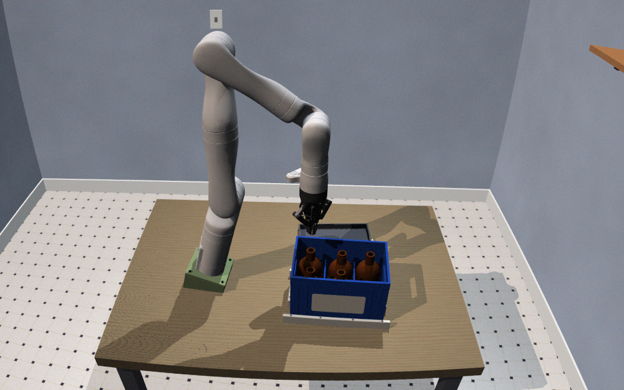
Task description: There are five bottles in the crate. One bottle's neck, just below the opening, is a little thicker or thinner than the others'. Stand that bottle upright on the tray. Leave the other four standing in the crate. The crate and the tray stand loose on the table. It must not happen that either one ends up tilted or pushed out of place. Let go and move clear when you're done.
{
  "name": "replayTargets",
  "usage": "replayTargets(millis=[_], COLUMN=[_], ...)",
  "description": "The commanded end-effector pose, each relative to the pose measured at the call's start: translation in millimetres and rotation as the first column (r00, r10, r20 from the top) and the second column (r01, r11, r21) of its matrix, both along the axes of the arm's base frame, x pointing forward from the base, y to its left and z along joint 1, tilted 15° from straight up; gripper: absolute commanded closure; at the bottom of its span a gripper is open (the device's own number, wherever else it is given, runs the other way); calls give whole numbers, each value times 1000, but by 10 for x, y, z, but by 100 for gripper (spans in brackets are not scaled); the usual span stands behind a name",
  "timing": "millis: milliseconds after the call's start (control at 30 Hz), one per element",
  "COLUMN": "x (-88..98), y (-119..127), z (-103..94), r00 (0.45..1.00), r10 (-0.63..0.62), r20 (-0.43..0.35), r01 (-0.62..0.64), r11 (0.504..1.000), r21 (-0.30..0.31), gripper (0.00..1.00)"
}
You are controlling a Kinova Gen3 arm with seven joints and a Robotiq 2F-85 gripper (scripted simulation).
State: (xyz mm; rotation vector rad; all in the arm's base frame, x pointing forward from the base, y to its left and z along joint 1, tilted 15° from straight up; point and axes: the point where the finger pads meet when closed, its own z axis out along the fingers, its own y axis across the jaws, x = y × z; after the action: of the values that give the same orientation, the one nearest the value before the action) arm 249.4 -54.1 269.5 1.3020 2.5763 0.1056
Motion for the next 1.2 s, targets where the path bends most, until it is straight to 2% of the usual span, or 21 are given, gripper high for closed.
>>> replayTargets(millis=[0,400,467,633,700,767,933,967,1167], x=[2,8,113,755,755,868,875,875,875], y=[0,-1,-19,-140,-140,-163,-165,-165,-165], z=[3,6,44,218,218,239,240,240,240], r00=[1000,1000,1000,1000,1000,1000,1000,1000,1000], r10=[0,0,0,0,0,0,0,0,0], r20=[1,1,1,1,1,1,1,1,1], r01=[0,0,0,0,0,0,0,0,0], r11=[1000,1000,1000,1000,1000,1000,1000,1000,1000], r21=[0,0,0,0,0,0,0,0,0], gripper=[100,100,100,100,100,100,100,36,36])
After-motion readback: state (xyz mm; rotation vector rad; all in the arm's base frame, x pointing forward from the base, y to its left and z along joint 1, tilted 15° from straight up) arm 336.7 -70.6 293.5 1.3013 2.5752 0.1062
